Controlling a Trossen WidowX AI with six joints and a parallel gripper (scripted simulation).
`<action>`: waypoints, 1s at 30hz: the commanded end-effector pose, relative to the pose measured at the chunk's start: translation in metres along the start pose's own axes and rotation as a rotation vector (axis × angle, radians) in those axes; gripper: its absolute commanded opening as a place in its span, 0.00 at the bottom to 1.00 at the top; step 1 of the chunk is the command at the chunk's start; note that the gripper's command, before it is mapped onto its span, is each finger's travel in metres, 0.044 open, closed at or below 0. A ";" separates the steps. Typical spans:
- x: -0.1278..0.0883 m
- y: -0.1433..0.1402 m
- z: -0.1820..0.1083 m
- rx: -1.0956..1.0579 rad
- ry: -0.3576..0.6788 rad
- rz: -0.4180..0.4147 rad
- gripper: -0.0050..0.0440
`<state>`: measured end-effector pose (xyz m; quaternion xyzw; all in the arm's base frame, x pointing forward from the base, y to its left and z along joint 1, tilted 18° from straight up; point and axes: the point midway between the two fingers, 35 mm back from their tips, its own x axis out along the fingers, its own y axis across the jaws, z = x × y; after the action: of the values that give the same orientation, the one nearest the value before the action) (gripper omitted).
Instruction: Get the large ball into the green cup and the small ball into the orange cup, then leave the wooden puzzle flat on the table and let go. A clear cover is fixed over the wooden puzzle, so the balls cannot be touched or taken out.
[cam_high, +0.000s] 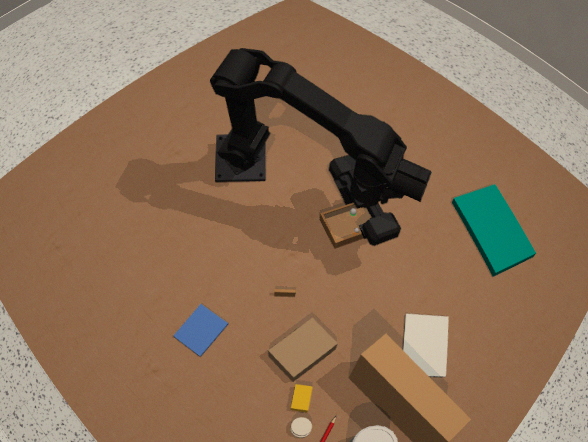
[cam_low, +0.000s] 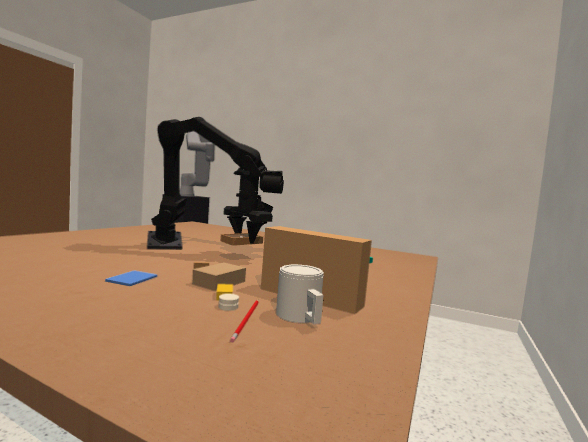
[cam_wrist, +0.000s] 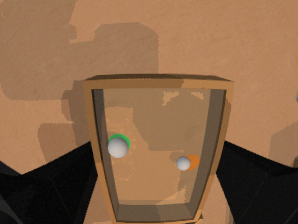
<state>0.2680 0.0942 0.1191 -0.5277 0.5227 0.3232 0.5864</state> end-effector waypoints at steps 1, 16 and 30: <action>0.000 0.000 0.000 0.001 -0.002 0.005 0.10; 0.000 0.000 0.000 0.001 -0.008 0.013 0.10; 0.000 0.000 0.000 0.001 -0.008 0.013 0.10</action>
<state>0.2683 0.0938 0.1193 -0.5230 0.5242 0.3253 0.5881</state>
